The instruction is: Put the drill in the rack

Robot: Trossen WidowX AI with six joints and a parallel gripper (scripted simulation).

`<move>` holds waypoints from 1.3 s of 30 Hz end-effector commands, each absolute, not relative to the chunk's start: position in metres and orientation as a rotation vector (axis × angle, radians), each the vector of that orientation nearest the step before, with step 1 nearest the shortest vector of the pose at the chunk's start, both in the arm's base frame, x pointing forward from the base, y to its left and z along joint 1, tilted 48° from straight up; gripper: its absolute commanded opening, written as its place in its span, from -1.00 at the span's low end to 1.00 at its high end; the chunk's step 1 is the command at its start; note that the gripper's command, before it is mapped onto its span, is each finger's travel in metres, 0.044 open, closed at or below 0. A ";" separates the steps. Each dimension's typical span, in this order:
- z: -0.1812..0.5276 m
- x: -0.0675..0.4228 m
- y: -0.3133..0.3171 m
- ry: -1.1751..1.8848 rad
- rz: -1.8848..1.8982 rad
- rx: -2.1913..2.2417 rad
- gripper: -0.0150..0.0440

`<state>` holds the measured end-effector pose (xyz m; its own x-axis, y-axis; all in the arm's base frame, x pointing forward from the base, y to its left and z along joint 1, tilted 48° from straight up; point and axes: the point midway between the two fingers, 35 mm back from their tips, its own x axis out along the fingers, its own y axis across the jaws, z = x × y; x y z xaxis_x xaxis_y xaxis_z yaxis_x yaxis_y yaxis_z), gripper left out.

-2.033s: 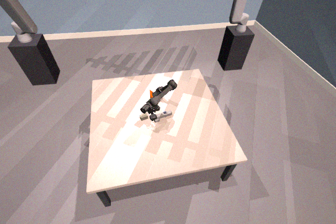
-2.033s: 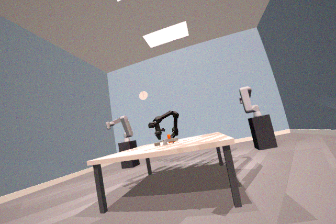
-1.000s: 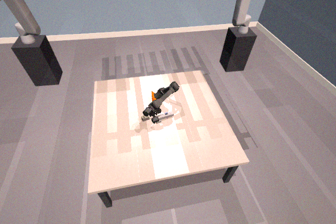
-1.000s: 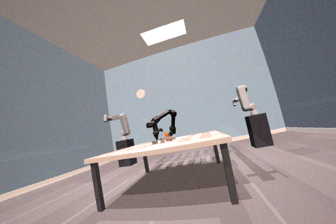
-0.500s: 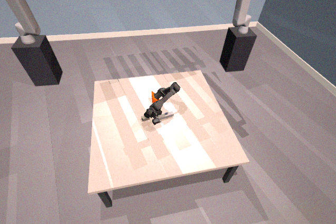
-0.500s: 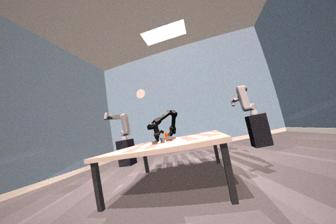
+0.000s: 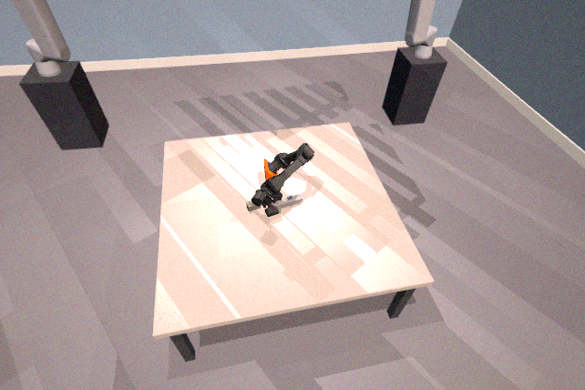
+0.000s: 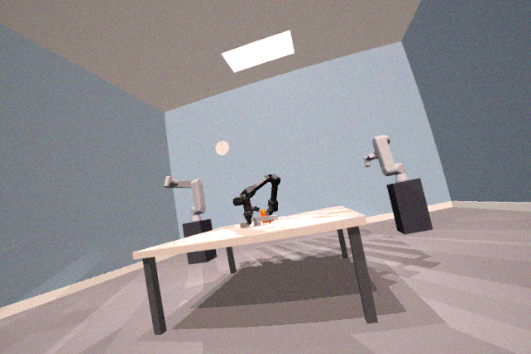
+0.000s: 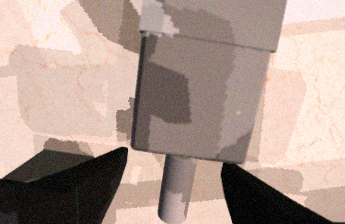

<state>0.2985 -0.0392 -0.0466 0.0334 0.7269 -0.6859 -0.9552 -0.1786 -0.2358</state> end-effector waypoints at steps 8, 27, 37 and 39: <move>-0.046 0.299 -0.039 0.363 1.556 -0.832 -0.45; -0.055 0.303 -0.050 0.361 1.557 -0.826 -0.49; -0.065 0.307 -0.061 0.361 1.557 -0.828 -0.49; -0.066 0.308 -0.063 0.361 1.557 -0.828 -0.49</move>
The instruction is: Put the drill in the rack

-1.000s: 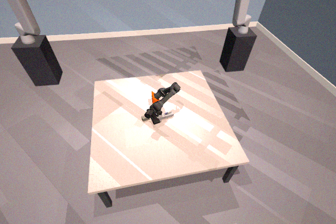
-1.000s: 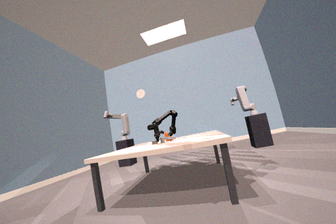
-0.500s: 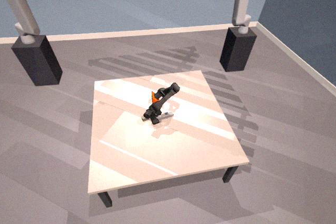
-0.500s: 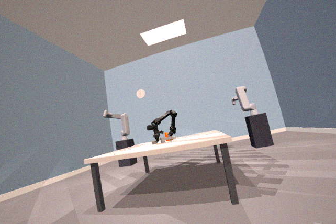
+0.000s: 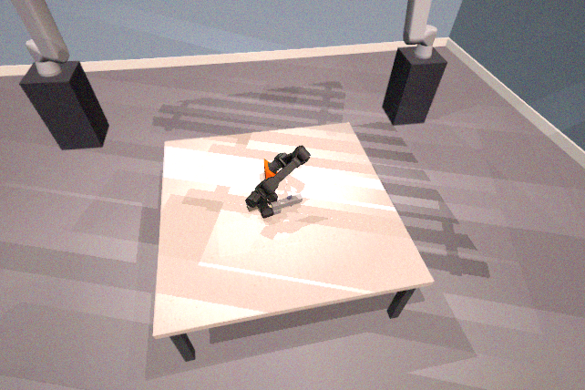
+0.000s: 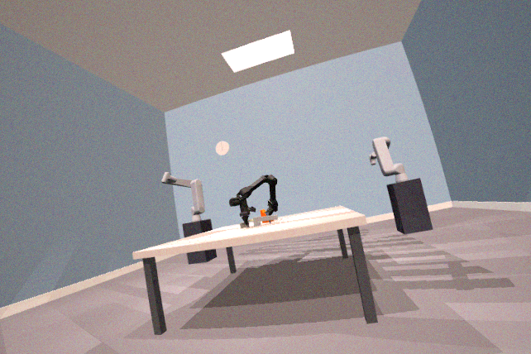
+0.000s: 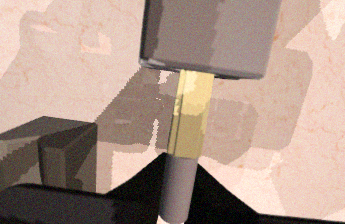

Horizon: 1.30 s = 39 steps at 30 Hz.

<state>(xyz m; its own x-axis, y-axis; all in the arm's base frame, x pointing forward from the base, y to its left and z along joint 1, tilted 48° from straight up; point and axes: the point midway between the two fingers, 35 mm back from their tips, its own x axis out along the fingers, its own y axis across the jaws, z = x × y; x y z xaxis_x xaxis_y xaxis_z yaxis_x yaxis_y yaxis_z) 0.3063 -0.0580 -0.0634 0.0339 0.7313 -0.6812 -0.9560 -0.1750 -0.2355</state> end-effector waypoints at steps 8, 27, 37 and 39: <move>-0.074 0.311 -0.072 0.361 1.557 -0.829 -0.49; -0.069 0.310 -0.065 0.361 1.557 -0.828 1.00; -0.067 0.309 -0.063 0.361 1.557 -0.828 1.00; -0.066 0.309 -0.062 0.361 1.557 -0.828 1.00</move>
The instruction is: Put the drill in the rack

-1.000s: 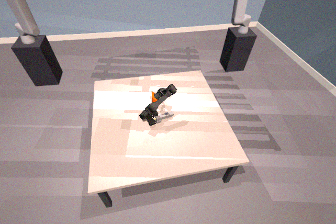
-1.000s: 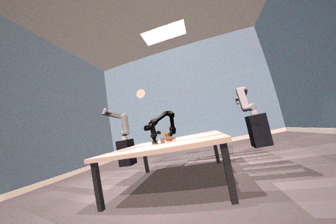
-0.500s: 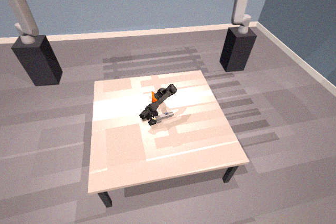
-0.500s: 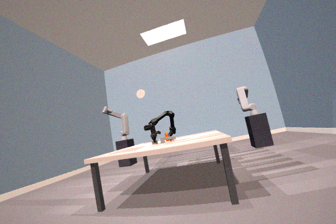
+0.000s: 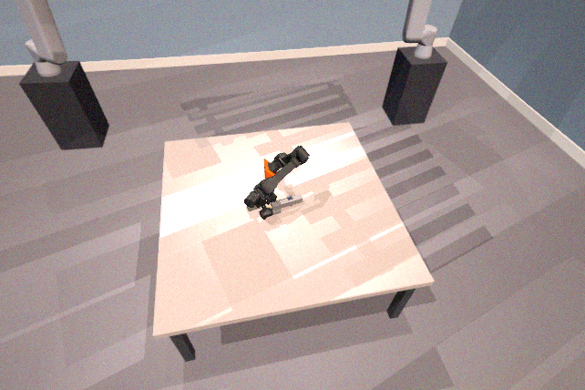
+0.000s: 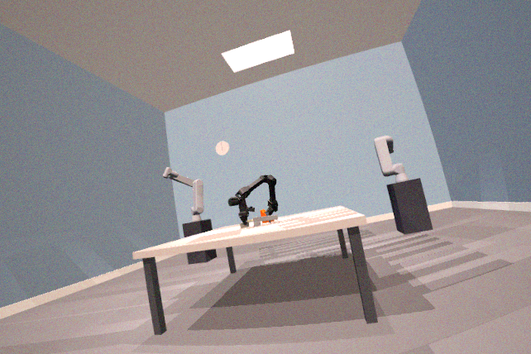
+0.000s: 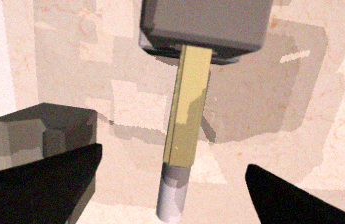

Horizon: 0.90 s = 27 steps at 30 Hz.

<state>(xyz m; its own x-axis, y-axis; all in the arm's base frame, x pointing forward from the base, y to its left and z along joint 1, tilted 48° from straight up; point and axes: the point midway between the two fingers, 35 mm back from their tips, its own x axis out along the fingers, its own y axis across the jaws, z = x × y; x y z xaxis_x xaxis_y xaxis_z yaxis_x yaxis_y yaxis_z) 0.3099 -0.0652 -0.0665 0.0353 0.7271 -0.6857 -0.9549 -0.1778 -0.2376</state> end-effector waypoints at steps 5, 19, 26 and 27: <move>-0.066 0.309 -0.061 0.361 1.557 -0.828 1.00; -0.064 0.307 -0.058 0.361 1.557 -0.827 1.00; -0.064 0.307 -0.057 0.361 1.557 -0.827 1.00; -0.064 0.307 -0.056 0.361 1.557 -0.827 1.00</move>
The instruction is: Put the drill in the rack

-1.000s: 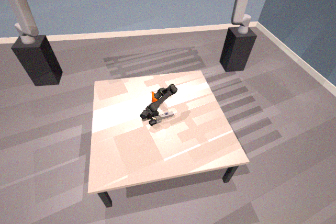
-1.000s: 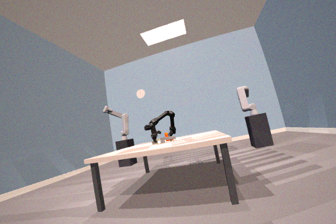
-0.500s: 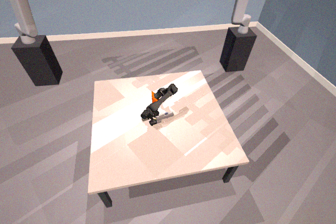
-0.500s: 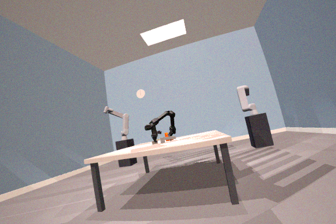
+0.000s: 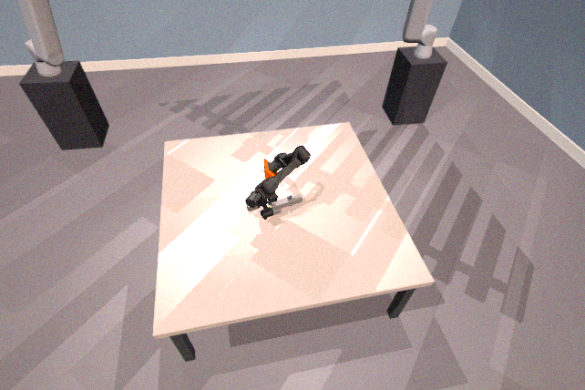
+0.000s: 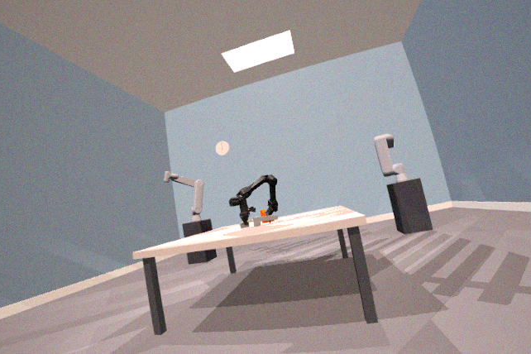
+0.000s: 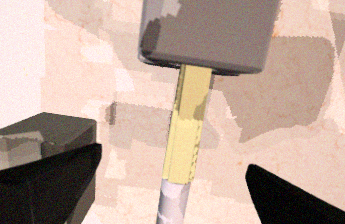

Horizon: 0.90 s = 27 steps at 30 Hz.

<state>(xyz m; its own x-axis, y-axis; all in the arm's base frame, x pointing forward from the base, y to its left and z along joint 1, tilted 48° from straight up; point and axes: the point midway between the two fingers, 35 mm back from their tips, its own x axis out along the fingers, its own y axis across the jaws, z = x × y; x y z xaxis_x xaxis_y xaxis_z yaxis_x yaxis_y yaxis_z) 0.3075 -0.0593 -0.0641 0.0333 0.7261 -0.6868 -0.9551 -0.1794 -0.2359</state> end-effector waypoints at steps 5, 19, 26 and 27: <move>-0.064 0.306 -0.055 0.361 1.557 -0.827 1.00; -0.064 0.306 -0.052 0.361 1.557 -0.827 1.00; -0.064 0.306 -0.054 0.363 1.556 -0.832 0.91; -0.064 0.306 -0.054 0.363 1.556 -0.832 0.82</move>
